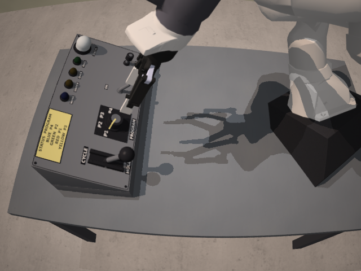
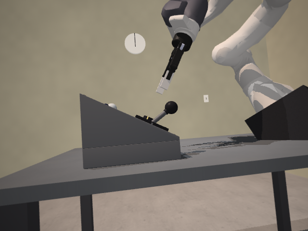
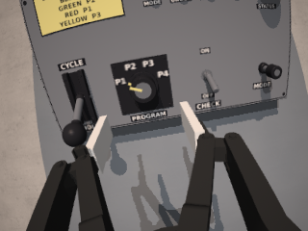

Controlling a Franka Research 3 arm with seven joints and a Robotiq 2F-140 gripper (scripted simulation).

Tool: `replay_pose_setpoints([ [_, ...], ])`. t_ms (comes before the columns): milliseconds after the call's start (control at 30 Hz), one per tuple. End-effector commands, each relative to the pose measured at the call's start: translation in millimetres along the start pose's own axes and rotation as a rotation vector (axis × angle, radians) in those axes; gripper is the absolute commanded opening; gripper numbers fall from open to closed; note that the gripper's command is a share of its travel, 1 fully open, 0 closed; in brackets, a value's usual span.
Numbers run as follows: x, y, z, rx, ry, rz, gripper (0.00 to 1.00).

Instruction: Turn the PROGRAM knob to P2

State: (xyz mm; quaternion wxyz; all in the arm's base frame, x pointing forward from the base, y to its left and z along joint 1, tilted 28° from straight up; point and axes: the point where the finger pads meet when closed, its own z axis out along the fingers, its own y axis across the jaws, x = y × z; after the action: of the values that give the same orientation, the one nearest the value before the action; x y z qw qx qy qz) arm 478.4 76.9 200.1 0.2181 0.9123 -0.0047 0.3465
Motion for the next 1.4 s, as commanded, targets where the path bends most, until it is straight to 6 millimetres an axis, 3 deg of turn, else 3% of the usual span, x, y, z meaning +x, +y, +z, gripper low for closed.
replay_pose_setpoints([
  [0,0.6,-1.6,-0.1,0.003,0.000,0.004,1.00],
  [267,5.6,-2.8,-0.1,0.003,0.000,0.004,1.00],
  [967,46.0,-12.7,-0.2,0.003,0.000,0.004,1.00],
  [1367,49.7,-13.5,-0.2,0.003,0.000,0.004,1.00],
])
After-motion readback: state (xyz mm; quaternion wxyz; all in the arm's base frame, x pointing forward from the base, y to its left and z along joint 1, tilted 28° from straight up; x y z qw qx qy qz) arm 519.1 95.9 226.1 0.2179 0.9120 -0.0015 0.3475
